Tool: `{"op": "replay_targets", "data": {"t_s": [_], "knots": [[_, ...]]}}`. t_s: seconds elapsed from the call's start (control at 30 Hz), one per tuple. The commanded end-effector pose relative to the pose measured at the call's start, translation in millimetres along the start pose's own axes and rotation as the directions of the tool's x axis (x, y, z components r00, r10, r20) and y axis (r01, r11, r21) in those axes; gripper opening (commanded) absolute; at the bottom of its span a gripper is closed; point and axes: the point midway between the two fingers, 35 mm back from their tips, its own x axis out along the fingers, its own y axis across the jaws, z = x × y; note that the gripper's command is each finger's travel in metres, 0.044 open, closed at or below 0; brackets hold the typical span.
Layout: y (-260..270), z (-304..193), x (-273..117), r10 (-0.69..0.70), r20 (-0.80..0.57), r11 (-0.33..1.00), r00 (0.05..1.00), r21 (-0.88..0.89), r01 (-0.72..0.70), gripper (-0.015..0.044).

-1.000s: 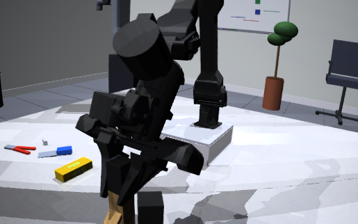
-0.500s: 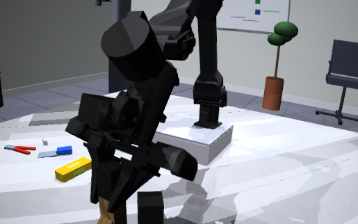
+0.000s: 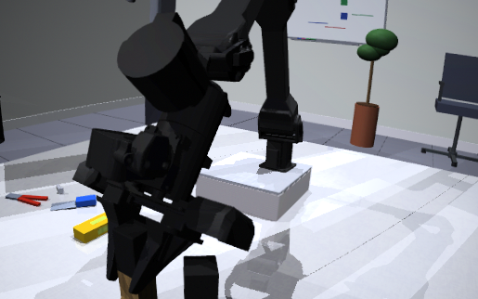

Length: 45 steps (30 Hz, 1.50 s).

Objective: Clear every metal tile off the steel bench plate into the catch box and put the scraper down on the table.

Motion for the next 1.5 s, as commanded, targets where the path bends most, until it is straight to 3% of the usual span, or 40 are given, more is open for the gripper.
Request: {"op": "replay_targets", "data": {"t_s": [0.0, 1.47], "knots": [[0.3, 9.0, 2.6, 0.003, 0.011, 1.0, 1.0, -0.004, -0.003, 0.0], [-0.5, 37.7, 26.3, 0.006, 0.013, 1.0, 1.0, -0.002, -0.006, 0.0]]}}
